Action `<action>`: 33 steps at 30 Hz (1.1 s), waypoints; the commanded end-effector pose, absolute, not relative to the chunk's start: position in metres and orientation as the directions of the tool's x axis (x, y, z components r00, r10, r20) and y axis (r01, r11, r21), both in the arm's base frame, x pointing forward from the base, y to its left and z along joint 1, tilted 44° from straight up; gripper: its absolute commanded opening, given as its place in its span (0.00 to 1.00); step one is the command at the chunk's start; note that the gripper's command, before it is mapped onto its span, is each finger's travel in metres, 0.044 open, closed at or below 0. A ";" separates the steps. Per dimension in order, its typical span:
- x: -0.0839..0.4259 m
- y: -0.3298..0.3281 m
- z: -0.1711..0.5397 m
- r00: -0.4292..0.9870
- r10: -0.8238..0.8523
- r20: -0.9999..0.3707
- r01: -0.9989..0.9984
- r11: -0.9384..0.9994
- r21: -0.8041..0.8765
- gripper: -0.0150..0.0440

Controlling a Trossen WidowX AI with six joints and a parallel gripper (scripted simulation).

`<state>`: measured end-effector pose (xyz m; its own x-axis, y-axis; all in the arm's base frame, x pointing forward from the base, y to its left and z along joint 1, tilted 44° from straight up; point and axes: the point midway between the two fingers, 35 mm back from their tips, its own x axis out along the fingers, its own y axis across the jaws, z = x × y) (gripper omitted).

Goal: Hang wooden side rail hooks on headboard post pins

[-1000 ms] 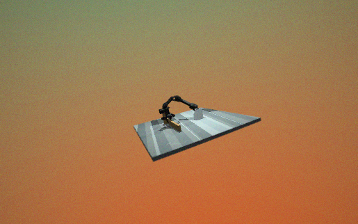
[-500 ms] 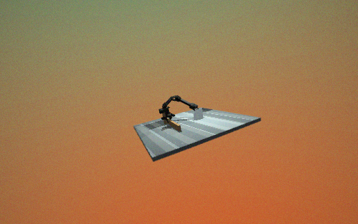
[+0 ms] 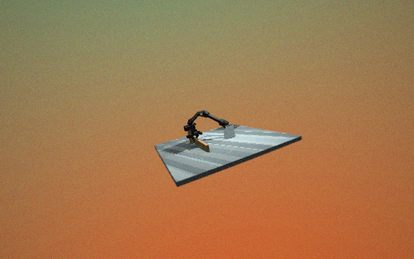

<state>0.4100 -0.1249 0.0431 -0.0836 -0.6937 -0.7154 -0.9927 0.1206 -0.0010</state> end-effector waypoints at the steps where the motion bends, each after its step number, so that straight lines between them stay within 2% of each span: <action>1: 0.413 -0.118 0.048 -0.067 -0.694 -0.717 -0.994 0.109 -0.013 0.25; 33: 0.414 -0.116 0.051 -0.067 -0.693 -0.717 -0.994 0.109 -0.013 0.25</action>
<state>0.4106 -0.1213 0.0470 -0.0833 -0.6941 -0.7150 -0.9928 0.1201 -0.0009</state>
